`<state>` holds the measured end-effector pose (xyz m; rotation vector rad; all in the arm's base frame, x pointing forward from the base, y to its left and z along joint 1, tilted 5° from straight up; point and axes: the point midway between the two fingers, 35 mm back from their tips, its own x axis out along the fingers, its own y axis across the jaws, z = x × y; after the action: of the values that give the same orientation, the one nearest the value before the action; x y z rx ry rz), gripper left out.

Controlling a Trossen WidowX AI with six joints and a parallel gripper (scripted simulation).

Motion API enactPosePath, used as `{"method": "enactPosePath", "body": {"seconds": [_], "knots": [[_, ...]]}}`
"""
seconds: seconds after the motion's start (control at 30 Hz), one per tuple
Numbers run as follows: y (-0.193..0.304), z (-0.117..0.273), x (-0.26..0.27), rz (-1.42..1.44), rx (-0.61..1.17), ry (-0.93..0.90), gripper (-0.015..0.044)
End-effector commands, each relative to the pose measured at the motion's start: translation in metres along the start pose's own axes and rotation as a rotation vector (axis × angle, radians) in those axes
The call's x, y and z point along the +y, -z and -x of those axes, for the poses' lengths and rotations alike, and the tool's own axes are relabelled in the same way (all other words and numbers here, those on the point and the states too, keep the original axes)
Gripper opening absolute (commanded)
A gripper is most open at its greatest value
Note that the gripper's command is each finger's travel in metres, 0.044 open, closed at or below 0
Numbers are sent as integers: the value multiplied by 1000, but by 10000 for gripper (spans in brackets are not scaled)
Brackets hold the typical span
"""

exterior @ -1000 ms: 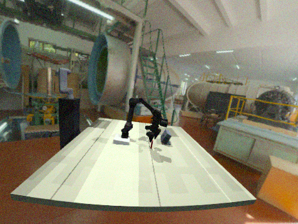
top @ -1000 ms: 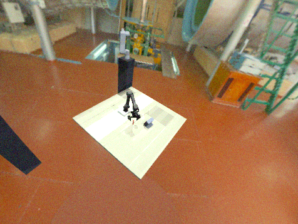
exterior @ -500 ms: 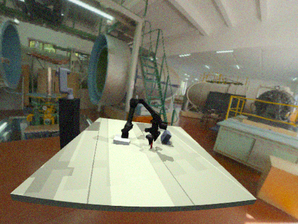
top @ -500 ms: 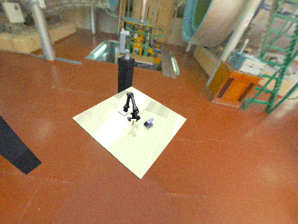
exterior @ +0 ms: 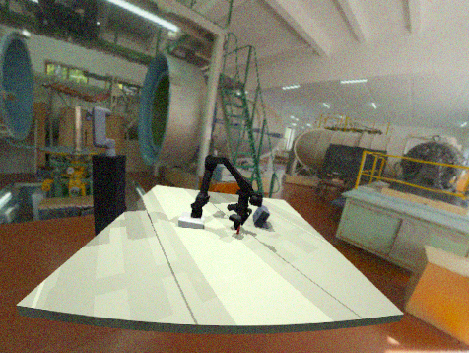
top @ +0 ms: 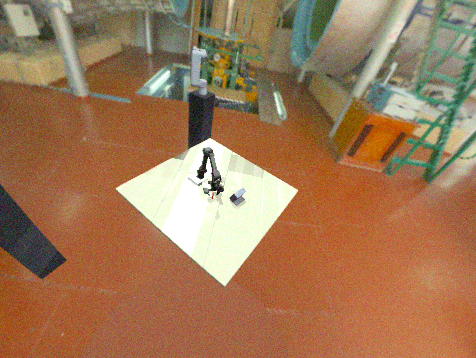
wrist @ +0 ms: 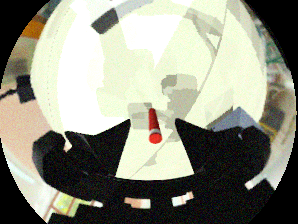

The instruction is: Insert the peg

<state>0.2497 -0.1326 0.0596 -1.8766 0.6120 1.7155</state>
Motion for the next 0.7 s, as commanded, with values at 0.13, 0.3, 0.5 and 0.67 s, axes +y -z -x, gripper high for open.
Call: {"method": "enactPosePath", "body": {"seconds": [0.13, 0.3, 0.5, 0.67], "knots": [[0, 0, 0, 0, 0, -1, 151], [0, 0, 0, 0, 0, -1, 40], [0, 0, 0, 0, 0, -1, 0], [1, 10, 0, 0, 0, -1, 0]]}}
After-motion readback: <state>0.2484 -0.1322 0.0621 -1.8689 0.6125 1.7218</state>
